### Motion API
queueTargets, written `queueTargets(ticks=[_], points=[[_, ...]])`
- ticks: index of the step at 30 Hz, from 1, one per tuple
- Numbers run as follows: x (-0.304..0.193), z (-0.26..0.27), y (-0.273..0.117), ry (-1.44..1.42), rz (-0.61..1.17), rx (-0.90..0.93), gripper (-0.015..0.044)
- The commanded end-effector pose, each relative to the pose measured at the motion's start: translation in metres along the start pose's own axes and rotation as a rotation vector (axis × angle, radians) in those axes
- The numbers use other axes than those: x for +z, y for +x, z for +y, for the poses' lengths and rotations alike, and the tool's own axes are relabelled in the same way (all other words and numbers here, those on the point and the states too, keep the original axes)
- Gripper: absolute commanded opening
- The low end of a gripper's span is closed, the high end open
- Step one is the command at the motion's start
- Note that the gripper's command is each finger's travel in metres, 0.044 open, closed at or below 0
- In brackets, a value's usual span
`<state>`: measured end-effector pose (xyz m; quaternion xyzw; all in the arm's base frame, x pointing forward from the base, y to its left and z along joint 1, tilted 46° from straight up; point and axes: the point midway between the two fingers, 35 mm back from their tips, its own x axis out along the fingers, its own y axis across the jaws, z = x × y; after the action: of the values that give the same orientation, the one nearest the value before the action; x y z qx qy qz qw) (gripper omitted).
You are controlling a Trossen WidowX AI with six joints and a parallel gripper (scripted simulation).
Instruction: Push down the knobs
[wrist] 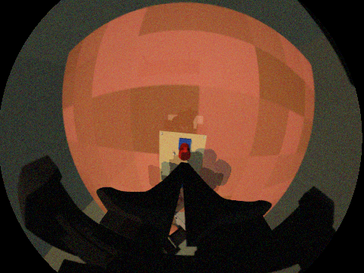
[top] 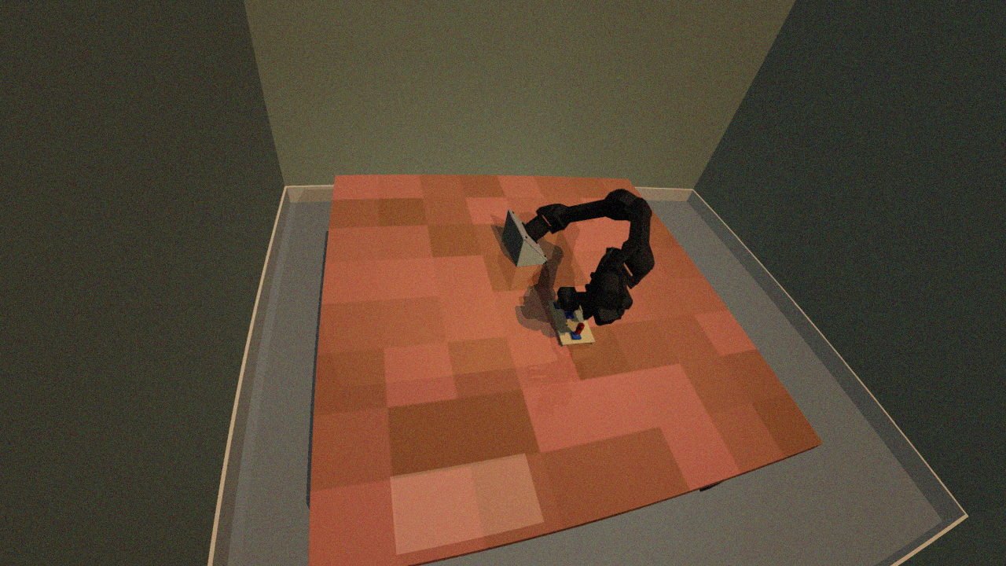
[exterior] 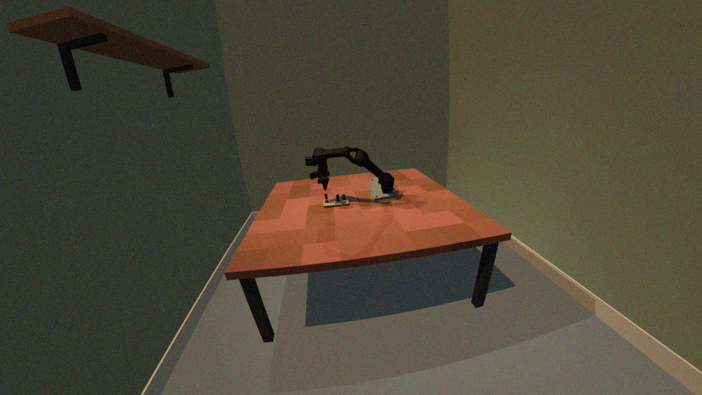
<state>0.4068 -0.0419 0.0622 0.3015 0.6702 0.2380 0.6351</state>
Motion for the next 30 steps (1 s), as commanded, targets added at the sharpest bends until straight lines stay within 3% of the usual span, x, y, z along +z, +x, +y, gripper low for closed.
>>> queueTargets(ticks=[1, 30], points=[[0.000, 0.000, 0.003, 0.007, 0.001, 0.003, 0.0000], [0.000, 0.000, 0.024, 0.007, 0.001, 0.004, 0.0000]])
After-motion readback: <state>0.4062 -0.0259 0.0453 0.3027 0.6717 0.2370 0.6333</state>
